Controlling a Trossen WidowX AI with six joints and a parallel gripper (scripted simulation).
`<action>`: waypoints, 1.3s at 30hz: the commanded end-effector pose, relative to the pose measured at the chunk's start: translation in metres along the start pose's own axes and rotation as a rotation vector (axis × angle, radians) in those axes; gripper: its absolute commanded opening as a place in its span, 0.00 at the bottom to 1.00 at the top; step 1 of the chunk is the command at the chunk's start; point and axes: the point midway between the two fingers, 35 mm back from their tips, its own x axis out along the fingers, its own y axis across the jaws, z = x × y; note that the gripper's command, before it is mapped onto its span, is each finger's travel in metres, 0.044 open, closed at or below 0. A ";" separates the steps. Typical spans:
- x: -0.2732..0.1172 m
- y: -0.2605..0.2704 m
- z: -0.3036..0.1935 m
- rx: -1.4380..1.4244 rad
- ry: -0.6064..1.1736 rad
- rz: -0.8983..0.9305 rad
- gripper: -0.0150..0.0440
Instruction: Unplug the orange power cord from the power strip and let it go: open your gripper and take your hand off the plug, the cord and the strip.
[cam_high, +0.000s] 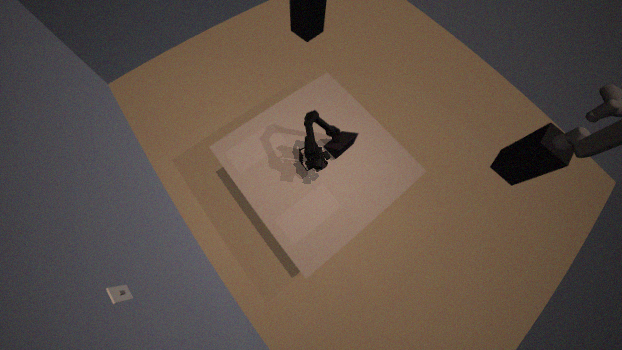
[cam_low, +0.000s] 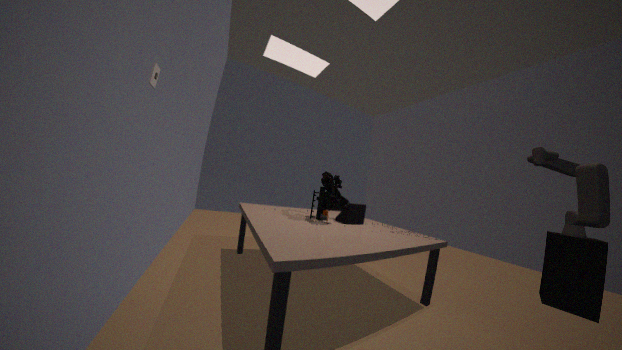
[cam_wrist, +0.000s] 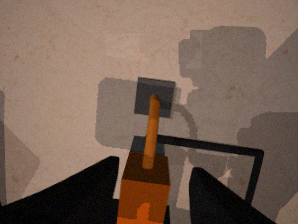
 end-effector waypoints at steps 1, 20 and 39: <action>0.002 0.002 -0.009 -0.008 0.009 0.004 0.53; 0.005 0.004 -0.026 -0.008 0.010 0.004 0.53; 0.012 0.003 -0.025 -0.002 0.005 0.003 0.31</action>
